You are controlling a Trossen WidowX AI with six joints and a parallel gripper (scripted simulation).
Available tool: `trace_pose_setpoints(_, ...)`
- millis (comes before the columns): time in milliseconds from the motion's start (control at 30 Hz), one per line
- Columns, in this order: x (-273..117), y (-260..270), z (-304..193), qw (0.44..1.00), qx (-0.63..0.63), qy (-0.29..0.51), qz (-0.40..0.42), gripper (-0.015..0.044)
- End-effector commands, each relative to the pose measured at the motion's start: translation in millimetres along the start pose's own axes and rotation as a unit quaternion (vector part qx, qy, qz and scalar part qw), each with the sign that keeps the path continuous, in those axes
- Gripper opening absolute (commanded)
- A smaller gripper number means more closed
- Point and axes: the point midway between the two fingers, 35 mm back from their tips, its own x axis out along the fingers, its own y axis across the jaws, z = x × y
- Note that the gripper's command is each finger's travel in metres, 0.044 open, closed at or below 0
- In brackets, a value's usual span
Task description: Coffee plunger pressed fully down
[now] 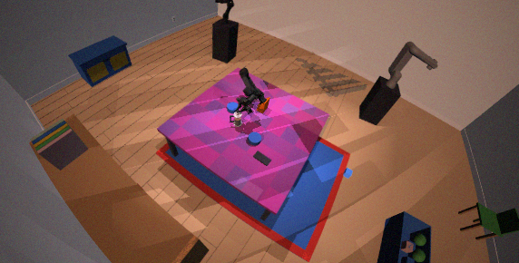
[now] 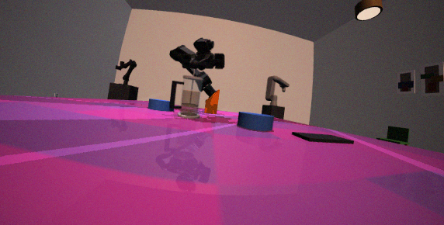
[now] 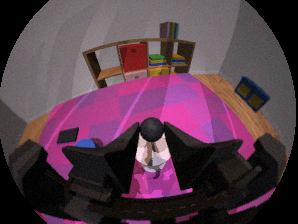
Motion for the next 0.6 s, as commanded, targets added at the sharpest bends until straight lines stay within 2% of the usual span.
trace_pose_setpoints(0,6.9,-0.8,-16.9,1.0,-0.021,0.016,-0.003,0.0126)
trace_pose_setpoints(567,11.4,0.9,-13.9,1.0,-0.02,0.015,-0.003,0.0126)
